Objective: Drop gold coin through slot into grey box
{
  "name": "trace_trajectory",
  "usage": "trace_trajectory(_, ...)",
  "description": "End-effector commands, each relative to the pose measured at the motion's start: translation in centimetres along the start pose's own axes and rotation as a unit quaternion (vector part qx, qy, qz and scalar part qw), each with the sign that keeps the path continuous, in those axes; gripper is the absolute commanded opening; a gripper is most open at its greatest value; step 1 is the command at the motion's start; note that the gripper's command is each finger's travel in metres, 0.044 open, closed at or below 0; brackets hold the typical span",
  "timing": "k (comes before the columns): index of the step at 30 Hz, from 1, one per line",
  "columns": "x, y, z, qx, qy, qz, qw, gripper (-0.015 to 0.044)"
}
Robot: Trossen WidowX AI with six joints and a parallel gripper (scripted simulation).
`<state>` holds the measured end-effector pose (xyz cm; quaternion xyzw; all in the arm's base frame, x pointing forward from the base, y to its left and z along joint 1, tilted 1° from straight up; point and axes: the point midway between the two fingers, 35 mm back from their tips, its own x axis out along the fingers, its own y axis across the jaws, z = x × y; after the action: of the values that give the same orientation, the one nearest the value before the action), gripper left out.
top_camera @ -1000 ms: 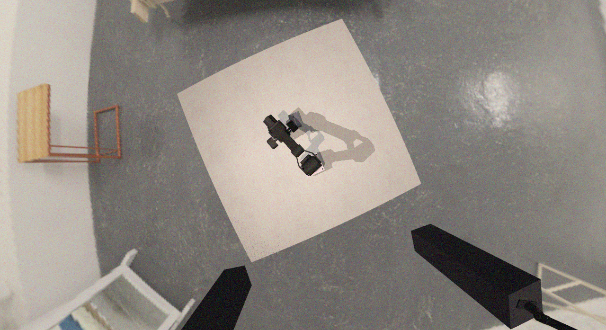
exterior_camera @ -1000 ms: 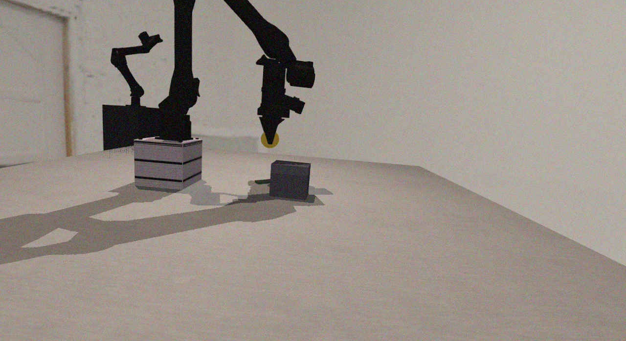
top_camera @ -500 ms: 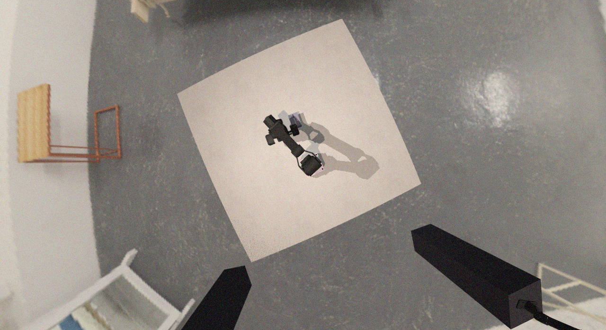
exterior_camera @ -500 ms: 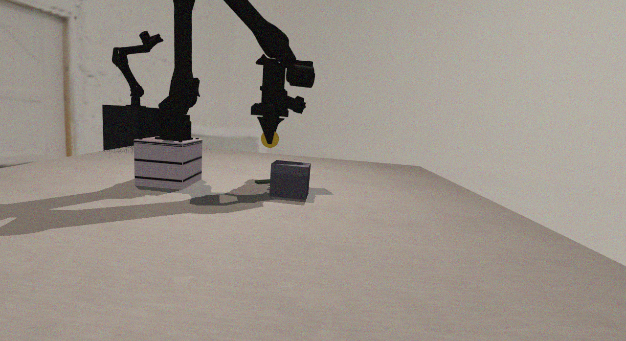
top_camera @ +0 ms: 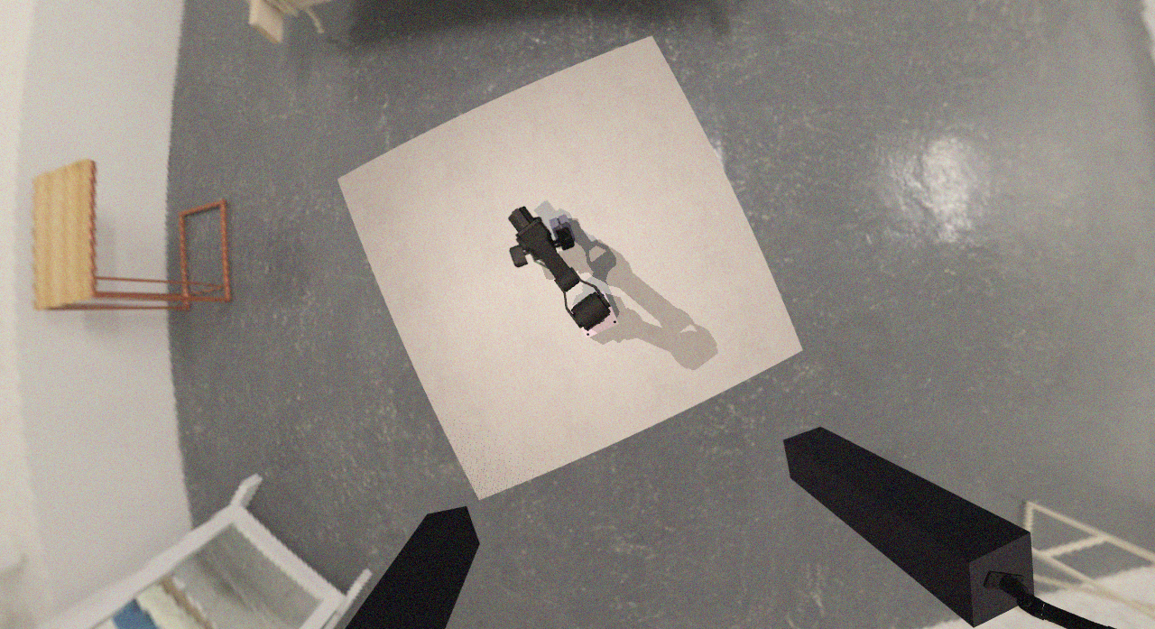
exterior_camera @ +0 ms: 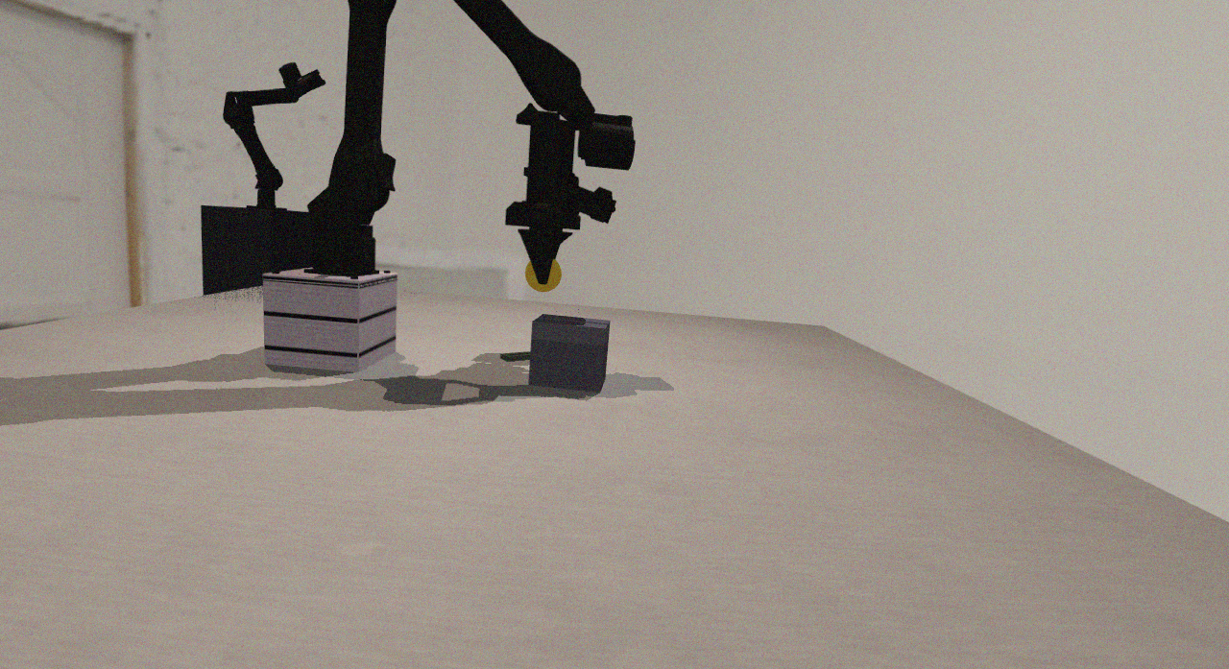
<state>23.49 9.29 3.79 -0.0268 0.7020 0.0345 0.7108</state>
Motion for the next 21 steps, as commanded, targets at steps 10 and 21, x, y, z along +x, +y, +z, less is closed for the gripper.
trace_trajectory(10, 0.0, -2.2, 2.1, -0.001, 0.002, -0.001, 1.0, 0.0)
trace_trajectory(21, 0.0, -4.5, 3.7, -0.001, 0.001, -0.002, 1.0, 0.0)
